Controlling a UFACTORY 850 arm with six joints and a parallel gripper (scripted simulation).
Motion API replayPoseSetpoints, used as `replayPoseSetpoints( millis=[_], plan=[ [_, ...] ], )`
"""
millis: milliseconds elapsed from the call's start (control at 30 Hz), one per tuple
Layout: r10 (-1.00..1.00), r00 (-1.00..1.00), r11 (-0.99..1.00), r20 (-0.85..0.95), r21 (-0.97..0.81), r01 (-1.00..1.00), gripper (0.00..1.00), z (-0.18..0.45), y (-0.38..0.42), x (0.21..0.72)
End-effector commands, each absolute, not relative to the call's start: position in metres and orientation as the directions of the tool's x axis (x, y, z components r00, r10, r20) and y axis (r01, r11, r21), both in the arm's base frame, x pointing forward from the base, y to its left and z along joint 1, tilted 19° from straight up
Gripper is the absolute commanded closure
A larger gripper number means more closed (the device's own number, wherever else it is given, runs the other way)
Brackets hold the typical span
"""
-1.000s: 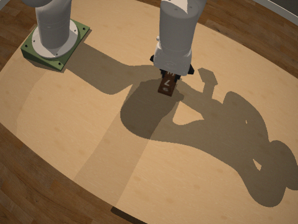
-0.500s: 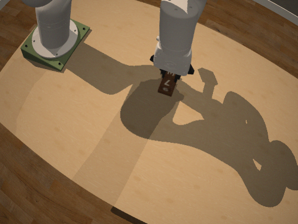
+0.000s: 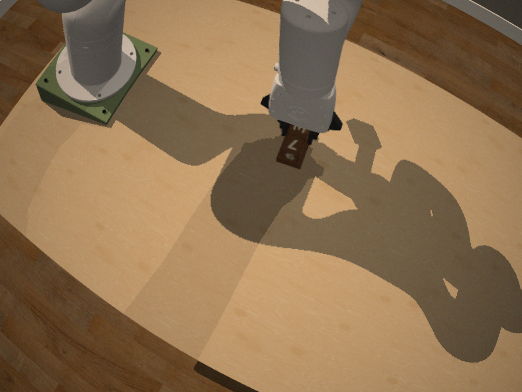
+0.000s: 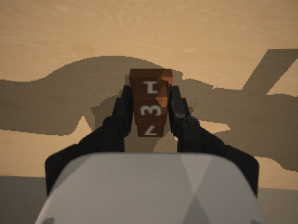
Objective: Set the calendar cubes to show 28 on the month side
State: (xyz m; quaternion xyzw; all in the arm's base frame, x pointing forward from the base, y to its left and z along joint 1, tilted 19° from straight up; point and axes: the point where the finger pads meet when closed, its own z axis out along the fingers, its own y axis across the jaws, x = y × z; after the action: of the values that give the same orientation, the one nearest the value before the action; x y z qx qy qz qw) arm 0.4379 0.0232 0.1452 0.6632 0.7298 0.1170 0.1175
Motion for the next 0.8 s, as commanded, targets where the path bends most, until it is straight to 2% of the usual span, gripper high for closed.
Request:
replayPoseSetpoints(
  millis=[0, 33, 500, 767],
  plan=[
    [0.996, -0.093, 0.093, -0.016, 0.328, 0.94, 0.55, 0.146, 0.023, 0.438],
    [0.996, -0.093, 0.093, -0.016, 0.328, 0.94, 0.51, 0.146, 0.023, 0.438],
    [0.996, -0.093, 0.093, -0.016, 0.328, 0.94, 0.51, 0.147, 0.023, 0.438],
    [0.996, -0.094, 0.093, -0.014, 0.328, 0.94, 0.51, 0.172, 0.021, 0.429]
  ],
)
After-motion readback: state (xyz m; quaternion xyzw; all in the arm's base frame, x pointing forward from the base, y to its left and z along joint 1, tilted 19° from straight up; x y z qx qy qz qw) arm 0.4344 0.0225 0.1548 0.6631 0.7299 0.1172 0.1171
